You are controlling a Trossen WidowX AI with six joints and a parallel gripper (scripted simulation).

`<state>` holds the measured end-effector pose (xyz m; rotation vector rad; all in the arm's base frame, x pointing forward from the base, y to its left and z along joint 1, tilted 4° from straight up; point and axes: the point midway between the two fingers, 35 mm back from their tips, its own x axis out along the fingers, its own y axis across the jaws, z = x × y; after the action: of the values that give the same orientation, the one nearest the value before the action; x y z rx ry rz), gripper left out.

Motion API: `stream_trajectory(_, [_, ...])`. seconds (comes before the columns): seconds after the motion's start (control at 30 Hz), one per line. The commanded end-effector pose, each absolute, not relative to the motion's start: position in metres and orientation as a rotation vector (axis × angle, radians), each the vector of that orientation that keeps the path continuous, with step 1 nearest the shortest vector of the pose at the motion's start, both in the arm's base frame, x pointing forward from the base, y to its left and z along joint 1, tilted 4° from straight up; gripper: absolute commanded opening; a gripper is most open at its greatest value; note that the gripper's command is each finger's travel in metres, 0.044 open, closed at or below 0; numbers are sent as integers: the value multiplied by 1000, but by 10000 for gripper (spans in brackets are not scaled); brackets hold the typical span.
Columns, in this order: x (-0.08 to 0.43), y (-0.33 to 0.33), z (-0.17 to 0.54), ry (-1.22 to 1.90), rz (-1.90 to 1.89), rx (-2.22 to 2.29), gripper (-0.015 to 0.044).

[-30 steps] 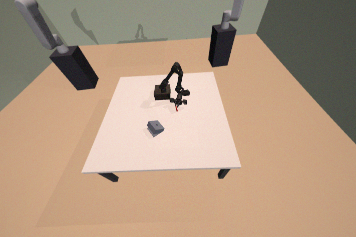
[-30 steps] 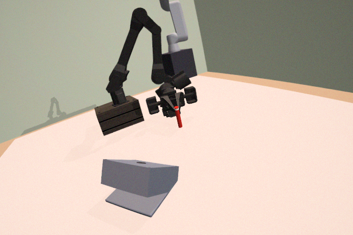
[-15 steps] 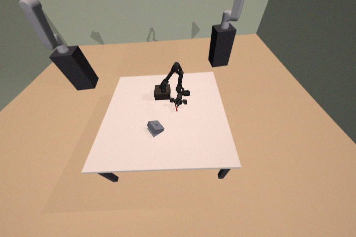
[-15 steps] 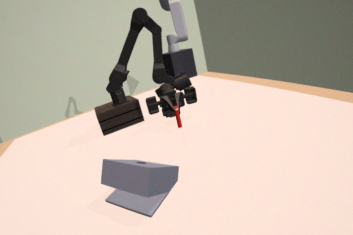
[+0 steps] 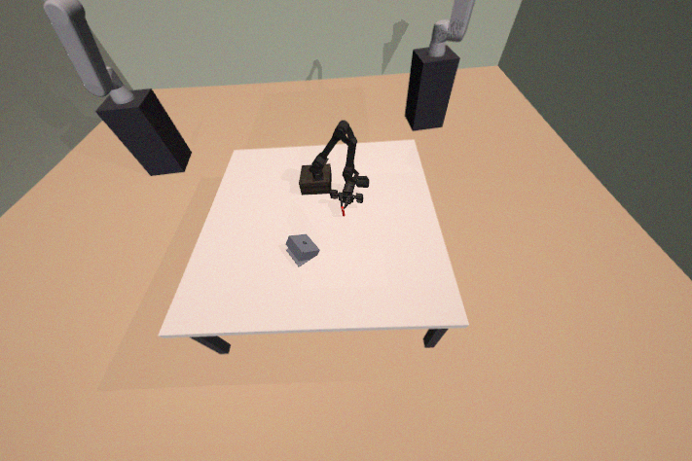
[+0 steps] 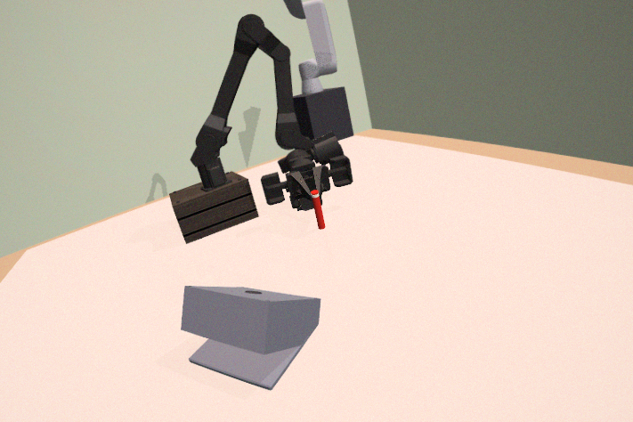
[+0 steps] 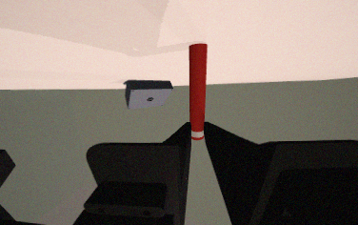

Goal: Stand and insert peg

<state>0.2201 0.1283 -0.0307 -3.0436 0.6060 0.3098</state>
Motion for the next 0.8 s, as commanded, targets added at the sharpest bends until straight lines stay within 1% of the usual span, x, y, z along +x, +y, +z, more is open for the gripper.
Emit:
stream_trajectory(0.0, [219, 129, -31, 606, 310, -3043, 50])
stream_trajectory(0.77, [214, 129, -33, 615, 301, -3041, 50])
